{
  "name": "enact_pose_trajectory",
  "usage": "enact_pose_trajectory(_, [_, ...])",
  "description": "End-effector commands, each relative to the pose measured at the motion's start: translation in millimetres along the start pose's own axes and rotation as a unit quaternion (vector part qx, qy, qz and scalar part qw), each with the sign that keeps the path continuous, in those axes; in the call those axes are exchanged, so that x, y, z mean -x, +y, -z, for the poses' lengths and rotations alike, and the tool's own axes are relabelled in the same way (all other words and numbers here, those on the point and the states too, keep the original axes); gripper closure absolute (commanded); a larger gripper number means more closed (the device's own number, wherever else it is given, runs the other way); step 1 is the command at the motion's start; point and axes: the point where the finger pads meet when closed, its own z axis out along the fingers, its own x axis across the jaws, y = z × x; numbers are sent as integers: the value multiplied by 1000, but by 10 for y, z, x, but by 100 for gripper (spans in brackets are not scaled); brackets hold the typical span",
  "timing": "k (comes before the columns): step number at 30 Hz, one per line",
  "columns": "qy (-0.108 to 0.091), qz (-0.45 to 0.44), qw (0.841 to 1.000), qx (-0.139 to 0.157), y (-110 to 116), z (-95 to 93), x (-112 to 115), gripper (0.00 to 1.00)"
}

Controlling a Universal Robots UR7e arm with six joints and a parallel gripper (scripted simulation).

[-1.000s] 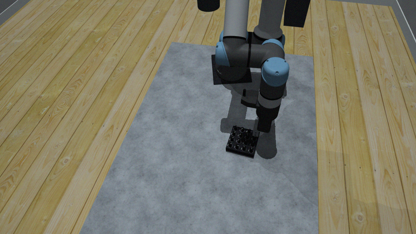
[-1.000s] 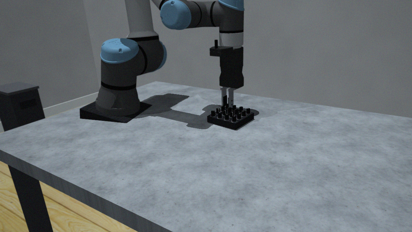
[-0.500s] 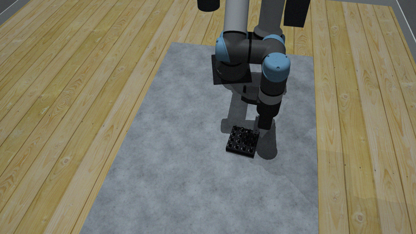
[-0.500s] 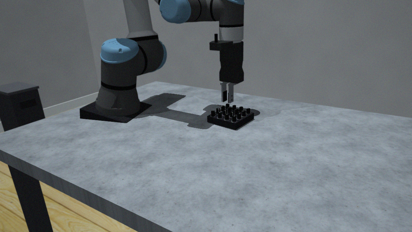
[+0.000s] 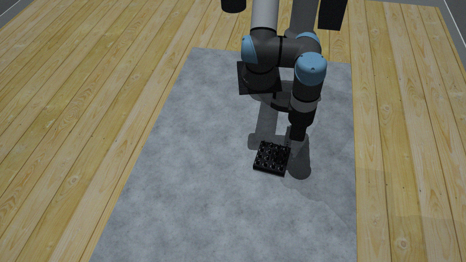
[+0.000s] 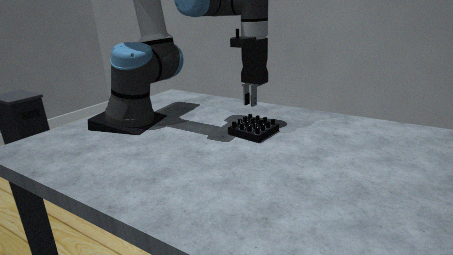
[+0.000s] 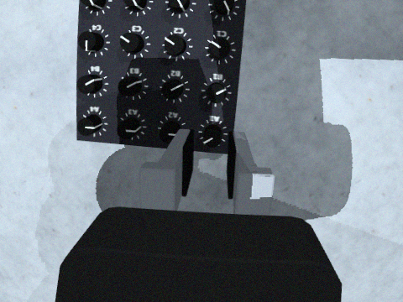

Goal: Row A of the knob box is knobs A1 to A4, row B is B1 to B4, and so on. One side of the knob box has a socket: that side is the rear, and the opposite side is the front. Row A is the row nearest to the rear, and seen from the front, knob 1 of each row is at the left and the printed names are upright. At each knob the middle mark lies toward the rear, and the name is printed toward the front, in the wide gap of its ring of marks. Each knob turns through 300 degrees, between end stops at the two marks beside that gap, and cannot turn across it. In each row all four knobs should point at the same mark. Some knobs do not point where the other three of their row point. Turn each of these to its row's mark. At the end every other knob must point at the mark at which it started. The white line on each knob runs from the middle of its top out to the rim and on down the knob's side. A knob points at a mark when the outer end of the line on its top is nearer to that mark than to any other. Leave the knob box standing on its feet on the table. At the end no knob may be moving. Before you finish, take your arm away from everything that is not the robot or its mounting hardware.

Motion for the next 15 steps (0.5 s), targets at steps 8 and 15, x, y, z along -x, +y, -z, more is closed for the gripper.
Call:
enact_pose_trajectory(8, [0, 0, 1000, 0, 0, 4, 2, 54])
enact_pose_trajectory(15, [0, -13, 1000, 0, -4, 6, 0, 54])
